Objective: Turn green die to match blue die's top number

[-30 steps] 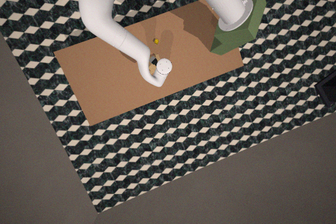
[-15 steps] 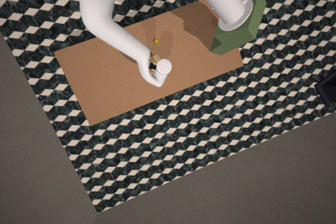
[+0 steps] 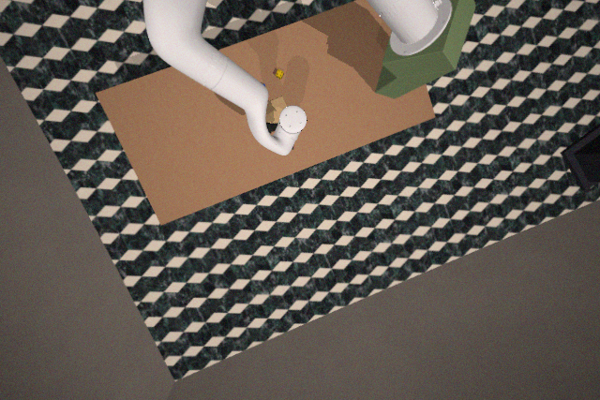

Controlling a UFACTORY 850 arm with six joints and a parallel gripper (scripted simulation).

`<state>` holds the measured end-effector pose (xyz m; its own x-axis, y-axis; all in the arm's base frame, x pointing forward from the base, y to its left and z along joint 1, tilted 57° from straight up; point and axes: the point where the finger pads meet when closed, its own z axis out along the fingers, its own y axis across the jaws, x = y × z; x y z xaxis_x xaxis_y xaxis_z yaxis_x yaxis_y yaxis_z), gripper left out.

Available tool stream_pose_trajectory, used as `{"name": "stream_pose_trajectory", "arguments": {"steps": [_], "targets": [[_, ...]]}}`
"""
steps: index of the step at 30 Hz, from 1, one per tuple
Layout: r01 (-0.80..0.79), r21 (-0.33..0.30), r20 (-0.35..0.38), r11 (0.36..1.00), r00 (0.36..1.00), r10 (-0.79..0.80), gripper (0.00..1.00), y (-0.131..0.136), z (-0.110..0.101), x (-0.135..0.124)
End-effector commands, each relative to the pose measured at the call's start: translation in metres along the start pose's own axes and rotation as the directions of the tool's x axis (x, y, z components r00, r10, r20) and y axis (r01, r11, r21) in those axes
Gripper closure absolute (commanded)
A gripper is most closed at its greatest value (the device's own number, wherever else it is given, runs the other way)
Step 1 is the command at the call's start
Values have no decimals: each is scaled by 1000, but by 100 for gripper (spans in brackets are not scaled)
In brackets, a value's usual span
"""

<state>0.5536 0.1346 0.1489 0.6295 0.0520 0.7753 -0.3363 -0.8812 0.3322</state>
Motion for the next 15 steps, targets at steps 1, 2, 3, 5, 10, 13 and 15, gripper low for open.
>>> {"name": "stream_pose_trajectory", "arguments": {"steps": [1, 2, 3, 5, 10, 13, 15], "targets": [[172, -6, 10, 985, 985, -172, 0, 0, 2, 0], [191, -5, 10, 982, 982, -191, 0, 0, 2, 0], [223, -5, 11, 975, 975, -223, 0, -1, 3, 0], [269, -4, 11, 963, 963, -269, 0, -1, 4, 1], [414, -3, 11, 910, 910, -414, 0, -1, 6, 1], [481, -2, 12, 877, 877, -481, 0, -1, 7, 1], [533, -1, 12, 846, 846, -533, 0, -1, 8, 1]]}}
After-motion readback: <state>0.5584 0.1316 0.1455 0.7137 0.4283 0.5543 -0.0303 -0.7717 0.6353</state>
